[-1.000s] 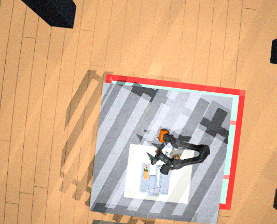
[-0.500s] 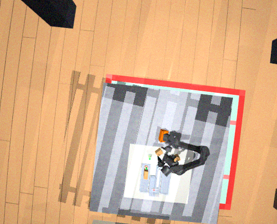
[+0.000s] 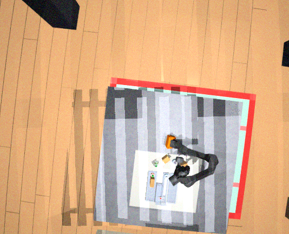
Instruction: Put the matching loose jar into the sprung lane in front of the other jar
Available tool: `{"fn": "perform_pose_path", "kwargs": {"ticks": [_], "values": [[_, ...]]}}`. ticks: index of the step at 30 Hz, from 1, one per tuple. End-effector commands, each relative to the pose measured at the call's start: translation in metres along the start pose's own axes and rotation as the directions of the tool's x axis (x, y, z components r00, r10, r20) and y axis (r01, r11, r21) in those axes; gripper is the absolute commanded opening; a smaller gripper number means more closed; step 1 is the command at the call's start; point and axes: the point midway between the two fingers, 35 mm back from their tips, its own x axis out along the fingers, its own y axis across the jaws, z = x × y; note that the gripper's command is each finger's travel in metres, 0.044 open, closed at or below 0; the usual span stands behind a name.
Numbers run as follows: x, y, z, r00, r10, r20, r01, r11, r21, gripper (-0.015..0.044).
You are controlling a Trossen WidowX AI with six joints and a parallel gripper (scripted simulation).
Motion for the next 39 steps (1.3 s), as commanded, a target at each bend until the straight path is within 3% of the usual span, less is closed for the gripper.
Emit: {"fn": "perform_pose_path", "kwargs": {"ticks": [1,39], "values": [[0.007,-0.004,0.001,1.000,-0.012,0.008,0.012,1.000,-0.013,0.0440],[0.077,-0.006,0.003,1.000,-0.013,0.011,0.013,1.000,-0.015,0.0440]]}}
